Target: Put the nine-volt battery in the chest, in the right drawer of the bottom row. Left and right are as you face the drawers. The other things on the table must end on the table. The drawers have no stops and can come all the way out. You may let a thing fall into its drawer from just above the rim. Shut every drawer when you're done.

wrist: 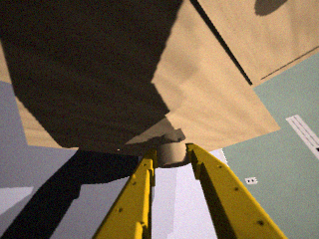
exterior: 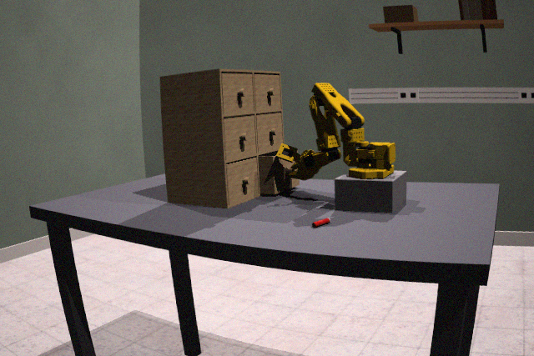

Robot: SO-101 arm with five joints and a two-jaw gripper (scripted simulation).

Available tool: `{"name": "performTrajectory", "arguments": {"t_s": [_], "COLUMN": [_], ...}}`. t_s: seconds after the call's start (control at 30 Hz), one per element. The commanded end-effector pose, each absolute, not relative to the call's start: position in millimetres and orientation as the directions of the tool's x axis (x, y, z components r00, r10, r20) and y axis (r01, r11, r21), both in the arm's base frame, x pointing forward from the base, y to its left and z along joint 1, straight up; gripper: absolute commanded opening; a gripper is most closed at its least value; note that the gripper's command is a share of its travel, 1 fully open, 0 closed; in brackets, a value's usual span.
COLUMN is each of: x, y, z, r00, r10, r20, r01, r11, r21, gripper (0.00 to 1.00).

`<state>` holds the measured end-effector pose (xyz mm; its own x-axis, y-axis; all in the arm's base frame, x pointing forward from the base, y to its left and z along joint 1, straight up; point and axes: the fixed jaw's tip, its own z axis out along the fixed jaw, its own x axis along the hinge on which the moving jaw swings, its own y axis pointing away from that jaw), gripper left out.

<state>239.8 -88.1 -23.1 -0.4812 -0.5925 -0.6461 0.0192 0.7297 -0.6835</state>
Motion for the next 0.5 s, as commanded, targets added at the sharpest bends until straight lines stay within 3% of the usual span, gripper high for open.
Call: {"name": "performTrajectory", "arguments": {"t_s": [0.0, 0.47], "x": [234.3, 233.8], "y": [-87.8, -87.8], "z": [-23.8, -23.8], "r00": [-0.489, -0.489], "r10": [-0.592, -0.591], "r20": [-0.641, -0.641], "r01": [0.019, 0.019], "r11": [0.728, 0.728], "r21": [-0.686, -0.686], "gripper": [0.0, 0.0]}}
